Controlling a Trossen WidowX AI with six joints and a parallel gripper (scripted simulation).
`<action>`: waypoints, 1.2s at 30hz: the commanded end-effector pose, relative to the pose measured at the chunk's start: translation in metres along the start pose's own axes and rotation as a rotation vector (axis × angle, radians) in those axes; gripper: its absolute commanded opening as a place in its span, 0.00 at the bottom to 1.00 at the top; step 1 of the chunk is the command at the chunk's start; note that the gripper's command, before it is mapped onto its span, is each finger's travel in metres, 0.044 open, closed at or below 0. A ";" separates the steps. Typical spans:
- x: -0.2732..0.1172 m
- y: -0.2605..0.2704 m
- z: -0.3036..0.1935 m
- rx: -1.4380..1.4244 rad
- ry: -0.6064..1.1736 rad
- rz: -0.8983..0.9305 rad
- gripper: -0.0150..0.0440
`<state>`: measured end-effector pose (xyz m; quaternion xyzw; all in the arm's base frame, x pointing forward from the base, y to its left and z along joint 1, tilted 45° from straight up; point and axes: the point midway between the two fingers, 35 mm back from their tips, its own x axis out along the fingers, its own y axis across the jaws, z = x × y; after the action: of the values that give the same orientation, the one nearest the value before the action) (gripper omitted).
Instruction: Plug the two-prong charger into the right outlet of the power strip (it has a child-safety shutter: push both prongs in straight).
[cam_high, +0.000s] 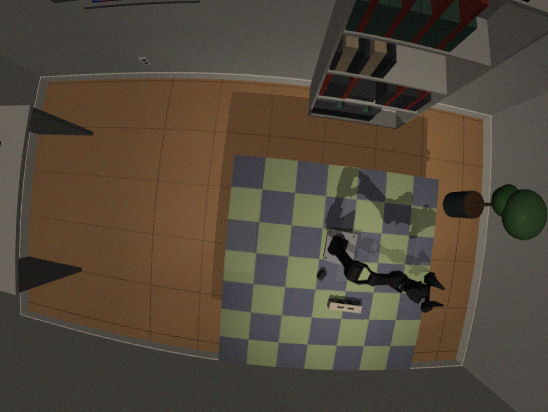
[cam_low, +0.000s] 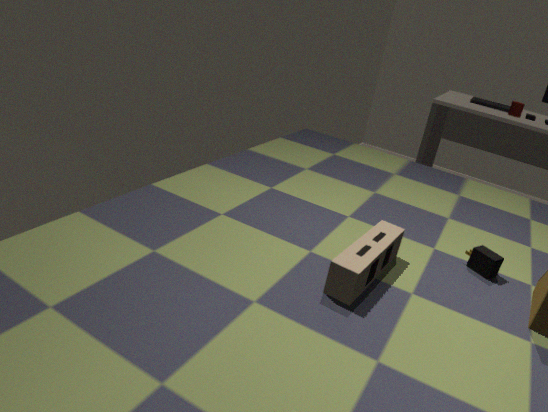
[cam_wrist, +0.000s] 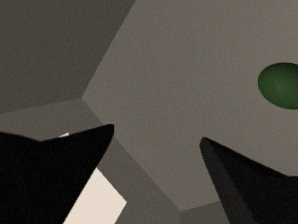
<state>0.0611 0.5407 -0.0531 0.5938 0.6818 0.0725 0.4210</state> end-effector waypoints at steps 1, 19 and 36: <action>0.000 0.001 0.001 -0.002 -0.004 0.000 0.98; -0.064 0.062 0.116 -0.184 -0.449 -0.055 1.00; -0.171 0.085 0.208 -0.328 -0.826 -0.285 1.00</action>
<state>0.2420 0.3633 -0.0536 0.4343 0.5222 -0.0955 0.7277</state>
